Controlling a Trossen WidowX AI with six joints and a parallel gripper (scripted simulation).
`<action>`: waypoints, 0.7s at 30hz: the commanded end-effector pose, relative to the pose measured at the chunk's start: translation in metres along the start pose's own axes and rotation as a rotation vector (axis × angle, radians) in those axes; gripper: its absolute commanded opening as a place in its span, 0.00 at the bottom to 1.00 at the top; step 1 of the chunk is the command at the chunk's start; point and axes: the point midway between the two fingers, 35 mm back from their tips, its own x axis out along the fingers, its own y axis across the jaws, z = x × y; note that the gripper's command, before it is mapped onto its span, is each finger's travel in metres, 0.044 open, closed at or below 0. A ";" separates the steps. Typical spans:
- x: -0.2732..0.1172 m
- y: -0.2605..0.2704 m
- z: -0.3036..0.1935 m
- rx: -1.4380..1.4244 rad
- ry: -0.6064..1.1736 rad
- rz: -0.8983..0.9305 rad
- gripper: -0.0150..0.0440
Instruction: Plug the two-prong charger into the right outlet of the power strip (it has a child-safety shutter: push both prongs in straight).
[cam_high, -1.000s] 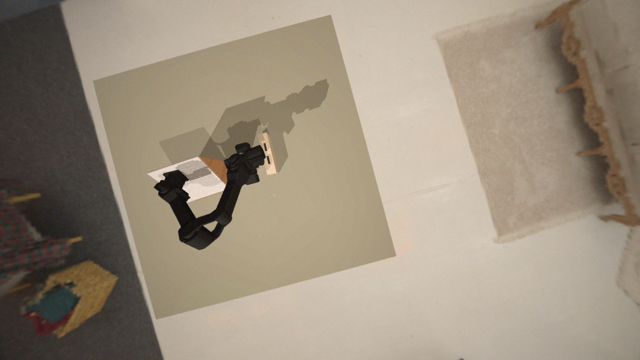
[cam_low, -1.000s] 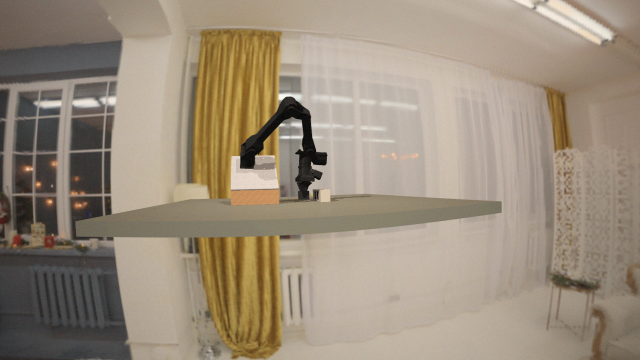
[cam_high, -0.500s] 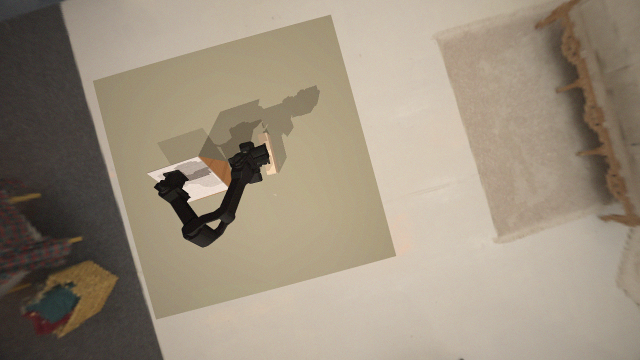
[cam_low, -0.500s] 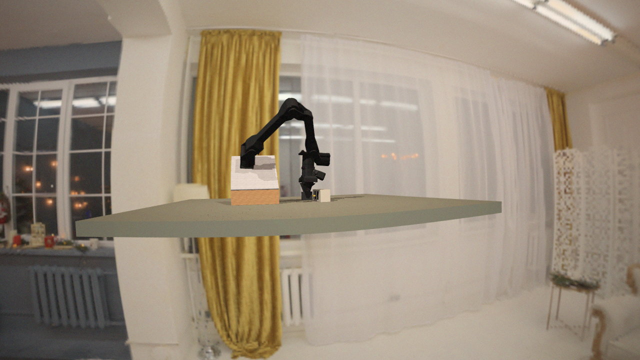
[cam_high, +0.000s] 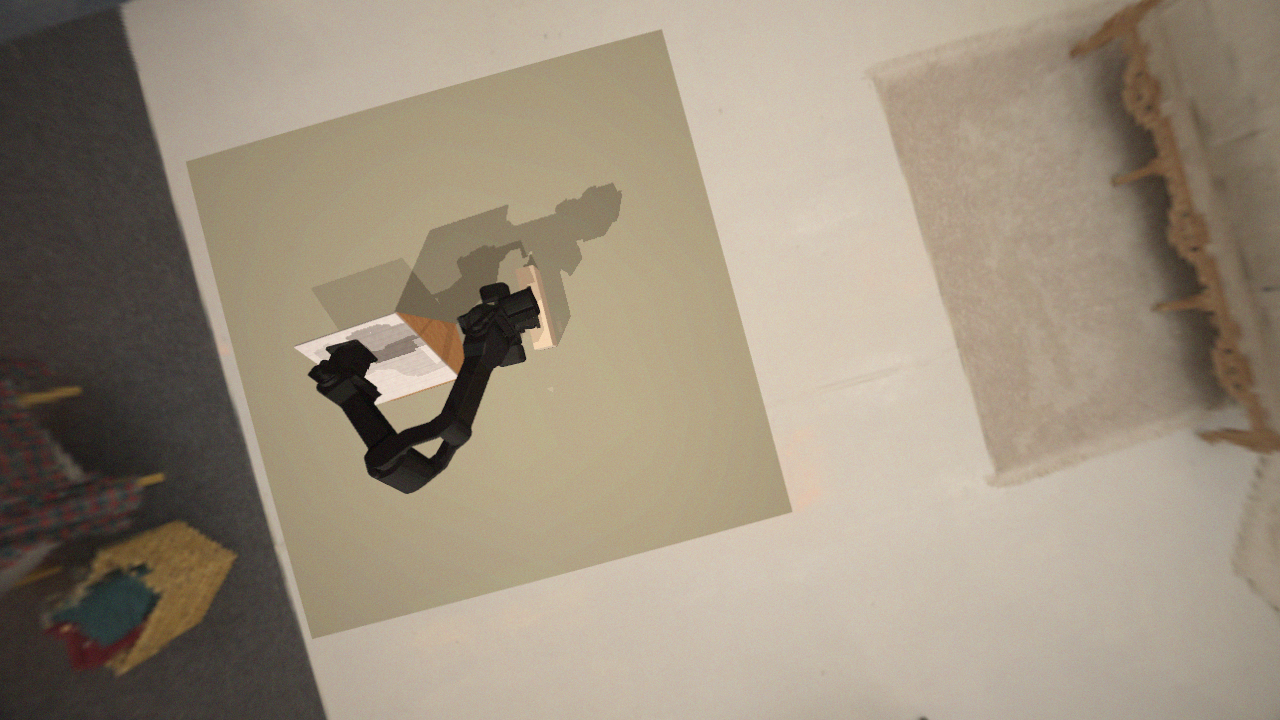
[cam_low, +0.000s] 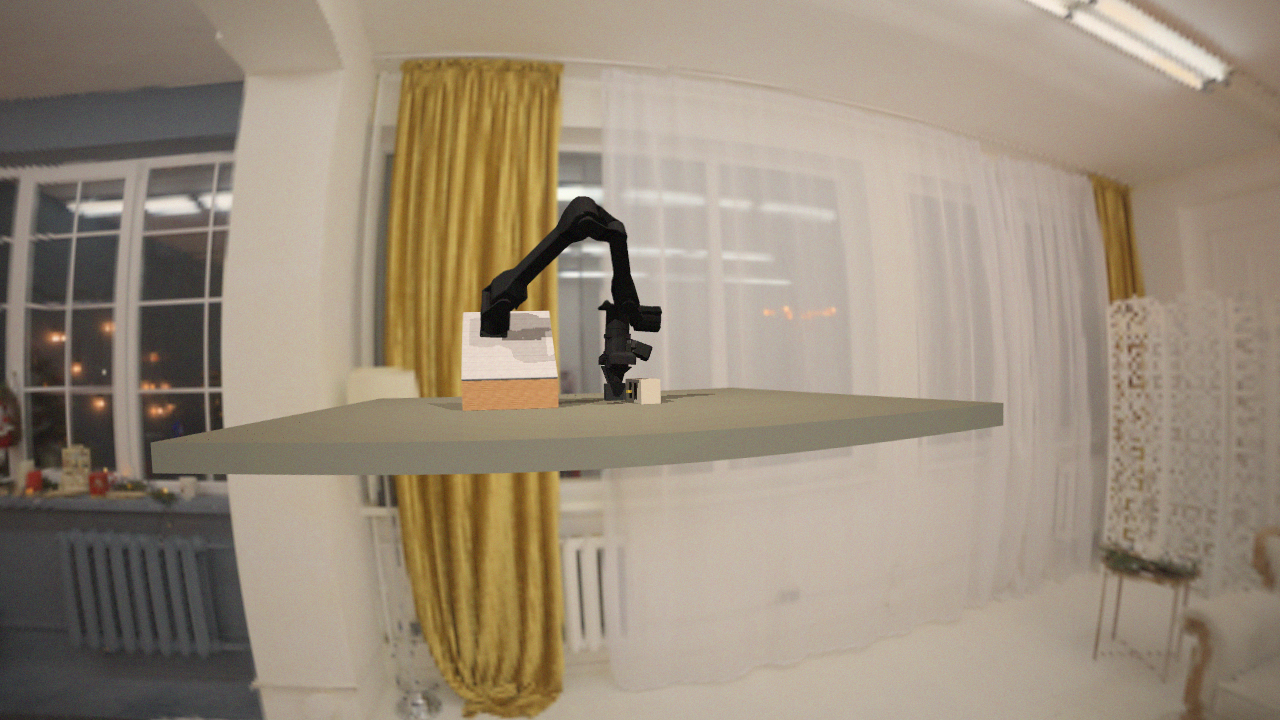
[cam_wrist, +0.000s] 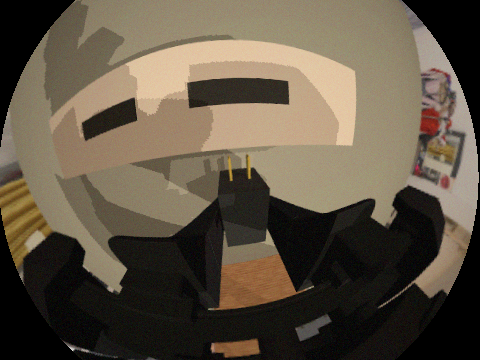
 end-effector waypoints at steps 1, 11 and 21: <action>0.000 0.001 0.002 0.006 0.000 0.003 0.25; -0.001 0.001 0.004 0.006 -0.001 0.003 0.25; -0.001 0.001 0.006 0.006 -0.001 0.003 0.25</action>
